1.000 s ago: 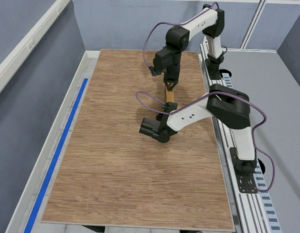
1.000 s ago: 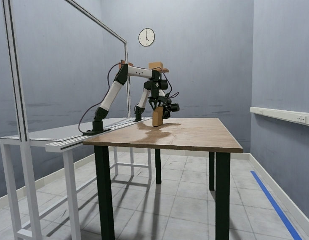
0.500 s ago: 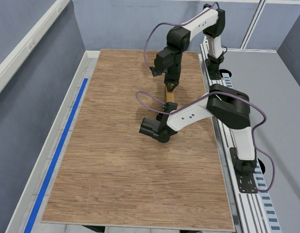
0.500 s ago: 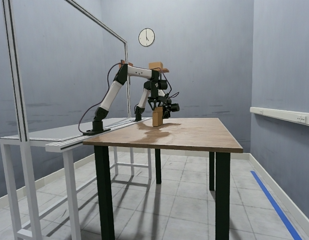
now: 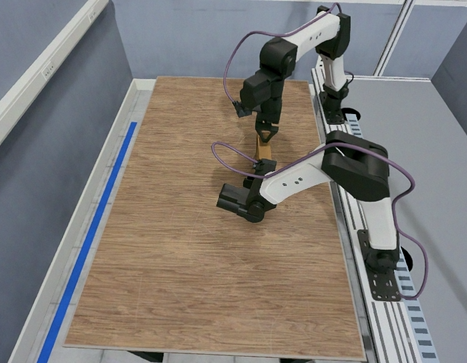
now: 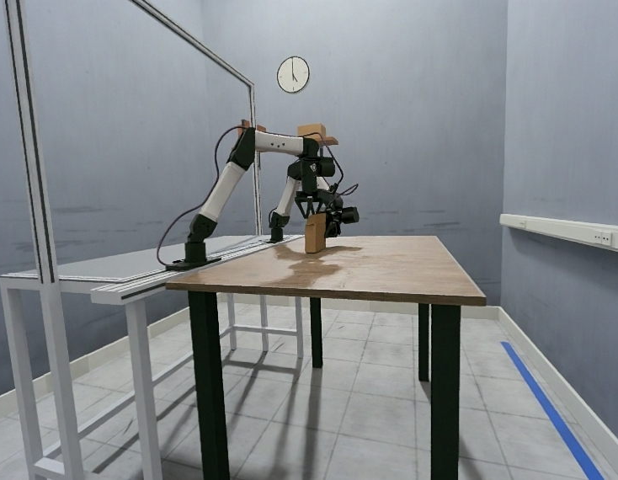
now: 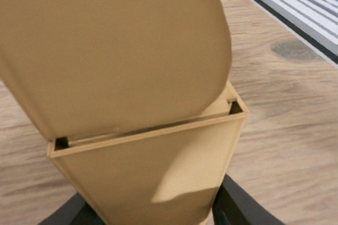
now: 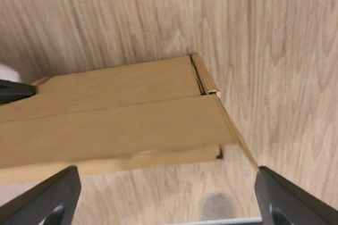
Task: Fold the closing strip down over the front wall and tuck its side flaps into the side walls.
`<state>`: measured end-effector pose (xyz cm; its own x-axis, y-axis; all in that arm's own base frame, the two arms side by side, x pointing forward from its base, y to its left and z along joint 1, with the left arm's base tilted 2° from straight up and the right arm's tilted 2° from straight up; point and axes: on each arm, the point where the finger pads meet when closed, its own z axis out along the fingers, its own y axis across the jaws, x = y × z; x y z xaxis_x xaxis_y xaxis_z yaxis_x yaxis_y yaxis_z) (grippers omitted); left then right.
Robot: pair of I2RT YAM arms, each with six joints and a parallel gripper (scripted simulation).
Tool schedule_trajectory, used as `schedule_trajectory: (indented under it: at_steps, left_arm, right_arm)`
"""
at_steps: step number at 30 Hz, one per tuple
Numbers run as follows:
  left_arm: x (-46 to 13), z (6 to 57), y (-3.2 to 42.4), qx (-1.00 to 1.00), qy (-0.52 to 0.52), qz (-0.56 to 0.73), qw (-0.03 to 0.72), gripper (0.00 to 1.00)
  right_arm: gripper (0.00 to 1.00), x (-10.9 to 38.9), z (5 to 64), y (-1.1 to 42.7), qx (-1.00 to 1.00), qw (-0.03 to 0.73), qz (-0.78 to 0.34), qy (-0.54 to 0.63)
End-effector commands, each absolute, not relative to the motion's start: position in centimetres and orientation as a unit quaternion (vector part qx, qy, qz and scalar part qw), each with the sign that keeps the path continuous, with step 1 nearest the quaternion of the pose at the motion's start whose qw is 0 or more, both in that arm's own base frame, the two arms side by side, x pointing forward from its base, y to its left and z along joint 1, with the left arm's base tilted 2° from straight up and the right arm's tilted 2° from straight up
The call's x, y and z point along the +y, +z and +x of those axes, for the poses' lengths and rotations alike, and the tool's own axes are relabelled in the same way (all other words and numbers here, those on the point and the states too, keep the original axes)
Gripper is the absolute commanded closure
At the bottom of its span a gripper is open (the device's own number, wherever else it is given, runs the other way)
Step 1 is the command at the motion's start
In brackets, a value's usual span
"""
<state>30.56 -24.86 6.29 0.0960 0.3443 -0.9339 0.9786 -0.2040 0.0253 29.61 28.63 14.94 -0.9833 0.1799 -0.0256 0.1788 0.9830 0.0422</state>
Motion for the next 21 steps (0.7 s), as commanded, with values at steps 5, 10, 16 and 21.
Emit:
schedule_trajectory:
  at_steps: [5, 10, 16, 21]
  left_arm:
    - [-25.17, 30.4, 7.8, 0.498, -0.423, 0.654, 0.381, 0.55]
    - [-25.17, 30.4, 7.8, 0.498, -0.423, 0.654, 0.381, 0.55]
    - [-25.17, 30.4, 7.8, 0.498, -0.423, 0.654, 0.381, 0.55]
    - [-25.17, 30.4, 7.8, 0.498, -0.423, 0.654, 0.381, 0.55]
  right_arm:
    - [0.16, 28.76, 29.68, 16.55, 0.995, 0.012, 0.093, 0.018]
    - [0.16, 28.8, 29.73, 16.92, 0.995, 0.013, 0.093, 0.019]
    - [0.16, 28.82, 29.74, 16.95, 0.995, 0.013, 0.093, 0.02]
    - [0.16, 28.82, 29.74, 16.95, 0.995, 0.013, 0.093, 0.02]
